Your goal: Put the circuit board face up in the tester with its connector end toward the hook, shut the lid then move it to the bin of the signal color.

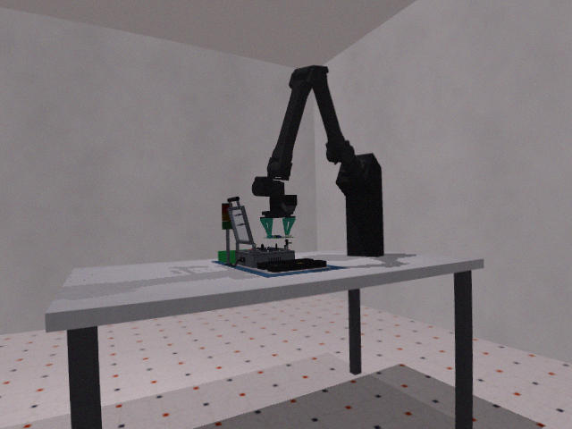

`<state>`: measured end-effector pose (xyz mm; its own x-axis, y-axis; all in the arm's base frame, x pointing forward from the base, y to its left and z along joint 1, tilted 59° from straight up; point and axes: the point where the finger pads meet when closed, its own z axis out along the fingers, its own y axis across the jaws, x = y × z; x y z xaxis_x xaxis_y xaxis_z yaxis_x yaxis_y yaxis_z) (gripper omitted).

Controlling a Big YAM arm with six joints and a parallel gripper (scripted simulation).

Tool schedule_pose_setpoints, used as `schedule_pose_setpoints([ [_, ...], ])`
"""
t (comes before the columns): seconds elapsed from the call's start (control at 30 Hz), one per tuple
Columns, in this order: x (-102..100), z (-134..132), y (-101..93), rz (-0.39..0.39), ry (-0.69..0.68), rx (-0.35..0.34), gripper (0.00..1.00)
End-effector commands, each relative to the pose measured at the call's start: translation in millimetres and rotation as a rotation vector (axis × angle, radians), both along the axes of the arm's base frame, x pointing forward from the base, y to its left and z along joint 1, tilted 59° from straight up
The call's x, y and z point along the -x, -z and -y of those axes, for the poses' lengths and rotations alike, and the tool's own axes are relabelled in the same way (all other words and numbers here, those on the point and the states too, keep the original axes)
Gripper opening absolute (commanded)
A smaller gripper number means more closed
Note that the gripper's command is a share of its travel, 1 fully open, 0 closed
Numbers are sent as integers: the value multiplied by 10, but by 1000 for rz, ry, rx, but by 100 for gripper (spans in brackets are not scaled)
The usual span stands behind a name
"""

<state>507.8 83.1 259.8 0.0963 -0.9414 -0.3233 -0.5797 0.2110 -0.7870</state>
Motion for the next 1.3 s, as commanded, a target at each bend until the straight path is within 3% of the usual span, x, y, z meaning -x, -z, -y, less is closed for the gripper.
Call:
schedule_pose_setpoints([
  [0.0,43,212,-124,51,9,14,72],
  [0.2,54,527,117,33,10,17,72],
  [0.27,54,527,117,33,10,17,72],
  [0.33,43,641,277,11,10,16,72],
  [0.73,117,1234,544,14,12,17,72],
  [0.83,117,1270,555,16,13,17,72],
  [0.87,142,1297,409,49,13,25,72],
  [0.97,135,1379,635,10,13,16,72],
  [1.27,144,1458,535,37,14,24,72],
])
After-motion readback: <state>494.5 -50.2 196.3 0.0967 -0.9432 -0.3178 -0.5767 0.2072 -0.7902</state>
